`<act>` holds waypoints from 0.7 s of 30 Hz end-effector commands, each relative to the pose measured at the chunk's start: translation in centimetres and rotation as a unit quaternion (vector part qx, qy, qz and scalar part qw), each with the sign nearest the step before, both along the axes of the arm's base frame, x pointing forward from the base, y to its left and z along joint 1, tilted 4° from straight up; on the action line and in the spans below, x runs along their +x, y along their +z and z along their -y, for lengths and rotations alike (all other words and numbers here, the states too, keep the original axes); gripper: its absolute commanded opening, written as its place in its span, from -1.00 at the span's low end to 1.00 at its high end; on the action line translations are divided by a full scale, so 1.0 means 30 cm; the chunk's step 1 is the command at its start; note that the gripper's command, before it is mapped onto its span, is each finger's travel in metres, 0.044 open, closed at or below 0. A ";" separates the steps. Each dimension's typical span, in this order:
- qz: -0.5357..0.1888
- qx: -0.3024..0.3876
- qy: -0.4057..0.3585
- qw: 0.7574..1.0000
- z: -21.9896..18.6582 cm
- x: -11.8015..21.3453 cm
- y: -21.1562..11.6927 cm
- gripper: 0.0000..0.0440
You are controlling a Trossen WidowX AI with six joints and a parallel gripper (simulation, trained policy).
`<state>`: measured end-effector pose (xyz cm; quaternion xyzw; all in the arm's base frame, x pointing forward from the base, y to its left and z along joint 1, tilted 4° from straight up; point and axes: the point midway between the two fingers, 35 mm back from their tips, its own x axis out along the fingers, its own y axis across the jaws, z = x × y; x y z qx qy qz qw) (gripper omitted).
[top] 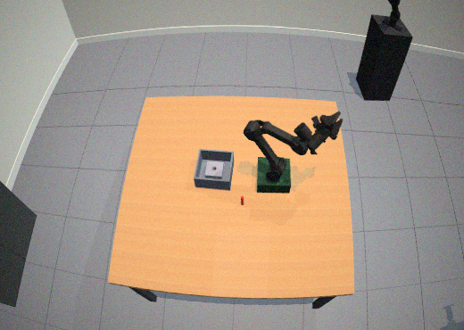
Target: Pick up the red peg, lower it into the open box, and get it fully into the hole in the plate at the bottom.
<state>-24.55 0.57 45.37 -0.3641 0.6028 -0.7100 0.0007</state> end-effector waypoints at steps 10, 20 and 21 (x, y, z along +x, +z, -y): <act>0.079 -0.136 -0.061 0.986 -0.206 -0.055 -0.035 1.00; 0.134 -0.285 -0.119 0.942 -0.418 -0.061 -0.090 1.00; 0.138 -0.300 -0.125 0.936 -0.439 -0.059 -0.096 1.00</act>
